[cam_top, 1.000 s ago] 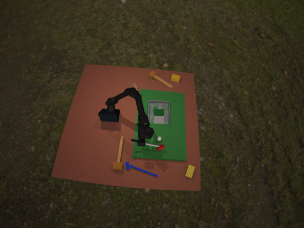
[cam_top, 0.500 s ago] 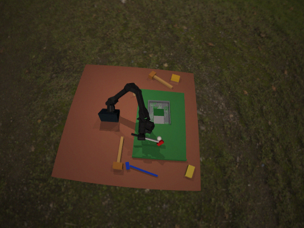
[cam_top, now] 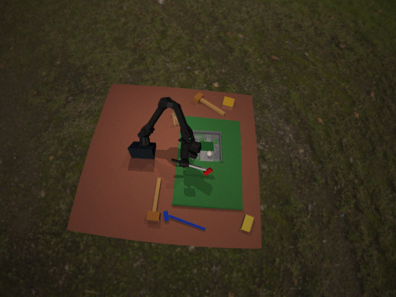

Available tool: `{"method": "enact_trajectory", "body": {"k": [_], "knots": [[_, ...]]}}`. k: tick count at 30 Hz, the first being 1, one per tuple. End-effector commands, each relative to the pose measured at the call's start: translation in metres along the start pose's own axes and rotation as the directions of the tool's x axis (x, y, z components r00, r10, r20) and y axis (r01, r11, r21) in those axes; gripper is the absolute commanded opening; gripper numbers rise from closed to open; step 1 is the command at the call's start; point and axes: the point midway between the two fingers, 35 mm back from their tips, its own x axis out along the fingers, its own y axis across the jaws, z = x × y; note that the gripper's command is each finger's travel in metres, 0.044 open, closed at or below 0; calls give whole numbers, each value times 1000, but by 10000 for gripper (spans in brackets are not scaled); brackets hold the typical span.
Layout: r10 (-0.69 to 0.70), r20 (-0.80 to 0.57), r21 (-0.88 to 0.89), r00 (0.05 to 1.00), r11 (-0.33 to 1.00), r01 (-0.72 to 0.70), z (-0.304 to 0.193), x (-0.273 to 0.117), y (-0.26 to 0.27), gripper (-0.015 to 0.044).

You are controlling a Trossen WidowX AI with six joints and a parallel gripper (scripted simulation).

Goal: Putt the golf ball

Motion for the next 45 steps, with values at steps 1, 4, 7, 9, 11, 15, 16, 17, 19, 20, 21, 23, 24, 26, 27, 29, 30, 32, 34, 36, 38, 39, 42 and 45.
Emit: {"method": "enact_trajectory", "body": {"k": [1,4,7,9,11,15,16,17,19,20,21,23,24,26,27,29,30,32,34,36,38,39,42,45], "knots": [[-14,24,-2,1000,1000,14,5,-26,-3,0],[-14,24,-2,1000,1000,14,4,-48,-2,0],[-14,24,-1,1000,1000,14,3,-59,-1,0],[-9,23,-1,1000,1000,9,4,-51,-1,0],[-9,23,-1,1000,1000,9,4,-51,-1,0],[-9,23,-1,1000,1000,9,4,-51,-1,0],[-9,23,-1,1000,1000,9,4,-51,-1,0],[-9,23,-1,1000,1000,9,4,-51,-1,0],[-9,23,-1,1000,1000,9,4,-51,-1,0],[-9,23,-1,1000,1000,9,4,-51,-1,0],[-9,23,-1,1000,1000,9,4,-51,-1,0],[-9,23,-1,1000,1000,9,4,-51,-1,0],[-9,23,-1,1000,1000,9,4,-51,-1,0],[-9,23,-1,1000,1000,9,4,-51,-1,0],[-9,23,-1,1000,1000,9,4,-51,-1,0],[-9,23,-1,1000,1000,9,4,-51,-1,0],[-9,23,-1,1000,1000,9,4,-51,-1,0],[-9,23,-1,1000,1000,9,4,-51,-1,0],[-9,23,-1,1000,1000,9,4,-51,-1,0],[-9,23,-1,1000,1000,9,4,-51,-1,0],[-9,23,-1,1000,1000,9,4,-51,-1,0],[-9,23,-1,1000,1000,9,4,-51,-1,0],[-9,23,-1,1000,1000,9,4,-51,-1,0],[-9,23,-1,1000,1000,9,4,-51,-1,0]]}}
